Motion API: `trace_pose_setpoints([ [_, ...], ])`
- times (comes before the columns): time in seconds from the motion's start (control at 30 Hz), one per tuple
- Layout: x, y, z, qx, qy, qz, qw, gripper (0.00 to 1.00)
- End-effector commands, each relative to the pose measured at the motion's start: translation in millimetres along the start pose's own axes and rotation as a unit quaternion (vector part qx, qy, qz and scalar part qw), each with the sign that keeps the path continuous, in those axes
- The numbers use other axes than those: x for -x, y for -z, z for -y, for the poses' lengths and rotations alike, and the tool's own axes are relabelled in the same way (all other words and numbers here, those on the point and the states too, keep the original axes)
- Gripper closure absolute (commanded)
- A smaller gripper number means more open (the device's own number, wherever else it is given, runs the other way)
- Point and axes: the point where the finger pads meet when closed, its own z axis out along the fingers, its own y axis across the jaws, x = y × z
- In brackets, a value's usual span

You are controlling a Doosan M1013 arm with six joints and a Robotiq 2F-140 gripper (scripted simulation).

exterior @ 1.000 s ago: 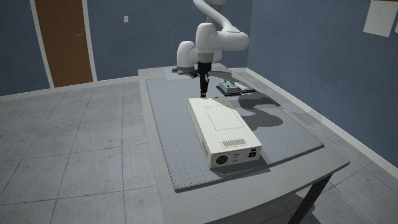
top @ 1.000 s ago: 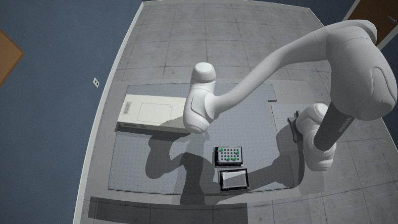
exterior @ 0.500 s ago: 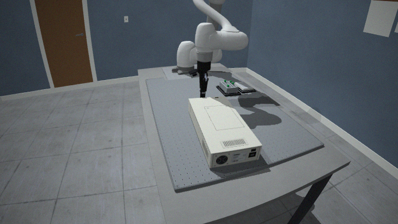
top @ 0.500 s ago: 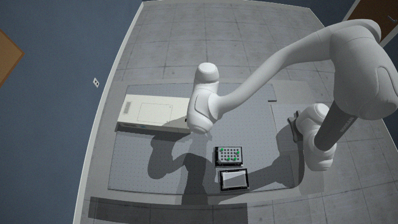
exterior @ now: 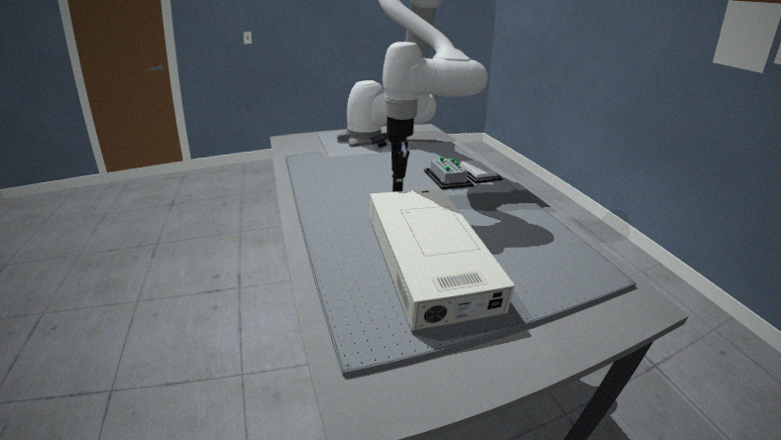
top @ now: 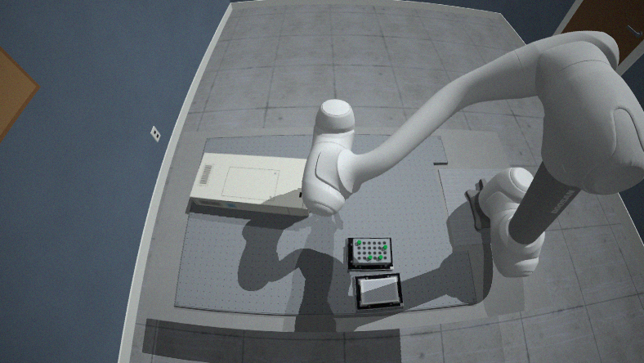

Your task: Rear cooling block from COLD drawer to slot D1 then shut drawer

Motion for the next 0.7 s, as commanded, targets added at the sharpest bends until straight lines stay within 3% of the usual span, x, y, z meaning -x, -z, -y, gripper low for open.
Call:
trace_pose_setpoints([
  [0.0, 0.0, 4.4, 0.6, -0.001, 0.000, 0.000, 1.000, 0.90],
  [0.67, 0.0, 28.4, 0.6, -0.001, 0.000, 0.000, 1.000, 0.90],
])
